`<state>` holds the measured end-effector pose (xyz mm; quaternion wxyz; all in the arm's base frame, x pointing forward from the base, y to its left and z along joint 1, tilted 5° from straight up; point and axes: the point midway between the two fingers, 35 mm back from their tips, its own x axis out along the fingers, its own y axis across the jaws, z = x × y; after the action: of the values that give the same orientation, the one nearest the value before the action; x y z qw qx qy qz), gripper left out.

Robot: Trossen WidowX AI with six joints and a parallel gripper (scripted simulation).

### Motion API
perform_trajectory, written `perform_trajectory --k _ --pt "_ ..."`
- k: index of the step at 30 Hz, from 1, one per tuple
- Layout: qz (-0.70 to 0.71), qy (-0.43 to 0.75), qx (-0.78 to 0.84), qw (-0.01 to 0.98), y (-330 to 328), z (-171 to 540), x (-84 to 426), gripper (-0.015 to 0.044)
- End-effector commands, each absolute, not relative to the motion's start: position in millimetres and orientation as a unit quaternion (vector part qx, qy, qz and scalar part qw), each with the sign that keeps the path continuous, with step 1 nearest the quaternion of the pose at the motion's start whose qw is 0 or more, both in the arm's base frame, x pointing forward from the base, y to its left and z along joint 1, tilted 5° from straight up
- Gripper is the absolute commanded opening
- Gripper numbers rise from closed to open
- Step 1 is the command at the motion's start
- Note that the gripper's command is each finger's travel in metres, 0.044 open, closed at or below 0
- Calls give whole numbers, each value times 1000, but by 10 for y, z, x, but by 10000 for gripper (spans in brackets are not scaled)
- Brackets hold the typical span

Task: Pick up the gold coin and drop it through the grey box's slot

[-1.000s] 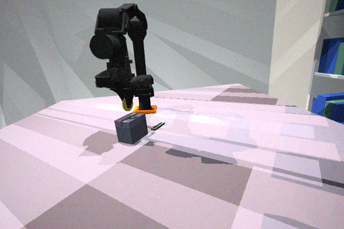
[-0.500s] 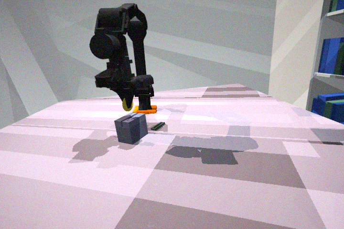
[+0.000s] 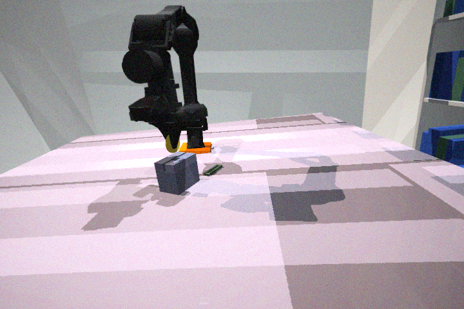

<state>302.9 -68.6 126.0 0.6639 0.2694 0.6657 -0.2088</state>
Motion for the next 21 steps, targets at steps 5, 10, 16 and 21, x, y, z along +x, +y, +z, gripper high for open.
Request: perform_trajectory --k 5,10,16,21 --pt "-210 666 270 662 -682 1213 3023 0" --pt "-210 666 271 662 -680 1190 3024 0" --pt "-210 666 271 662 -678 1164 3023 0" --pt "-210 666 271 662 -676 1142 3024 0"
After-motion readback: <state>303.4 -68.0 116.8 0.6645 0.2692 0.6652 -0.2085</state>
